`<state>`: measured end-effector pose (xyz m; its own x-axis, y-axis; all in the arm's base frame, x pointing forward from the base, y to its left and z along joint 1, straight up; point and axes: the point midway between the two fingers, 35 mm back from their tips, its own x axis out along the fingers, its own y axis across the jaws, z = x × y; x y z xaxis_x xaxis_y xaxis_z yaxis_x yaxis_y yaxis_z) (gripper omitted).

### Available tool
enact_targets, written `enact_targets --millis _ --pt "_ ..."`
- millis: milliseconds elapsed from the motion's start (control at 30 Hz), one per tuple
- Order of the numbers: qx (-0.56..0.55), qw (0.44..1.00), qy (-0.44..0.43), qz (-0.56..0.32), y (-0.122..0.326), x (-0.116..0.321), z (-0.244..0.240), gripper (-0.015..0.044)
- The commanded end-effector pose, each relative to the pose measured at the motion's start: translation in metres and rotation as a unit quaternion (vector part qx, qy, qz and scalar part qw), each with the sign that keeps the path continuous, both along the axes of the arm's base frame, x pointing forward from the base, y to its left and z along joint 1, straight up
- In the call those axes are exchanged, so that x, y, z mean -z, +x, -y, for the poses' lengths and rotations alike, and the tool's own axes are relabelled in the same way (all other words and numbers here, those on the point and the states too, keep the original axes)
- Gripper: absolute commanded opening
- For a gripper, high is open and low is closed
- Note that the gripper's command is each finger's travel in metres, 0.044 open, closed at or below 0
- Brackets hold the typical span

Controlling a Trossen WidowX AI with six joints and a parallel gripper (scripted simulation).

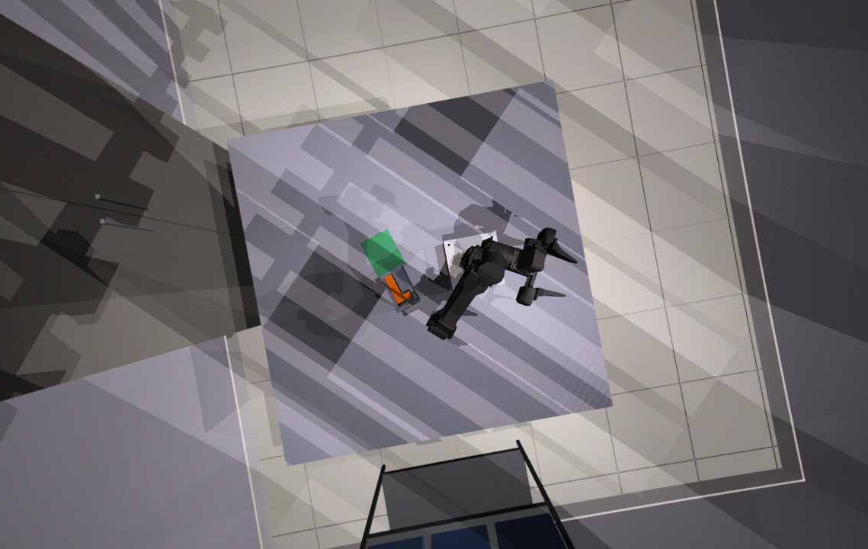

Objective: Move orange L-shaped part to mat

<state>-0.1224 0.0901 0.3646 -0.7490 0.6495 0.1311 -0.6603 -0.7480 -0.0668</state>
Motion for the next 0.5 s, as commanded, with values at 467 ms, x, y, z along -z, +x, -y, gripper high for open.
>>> enact_targets --millis 467 --pt "-0.421 0.894 0.139 0.065 -0.051 -0.001 0.19 0.018"
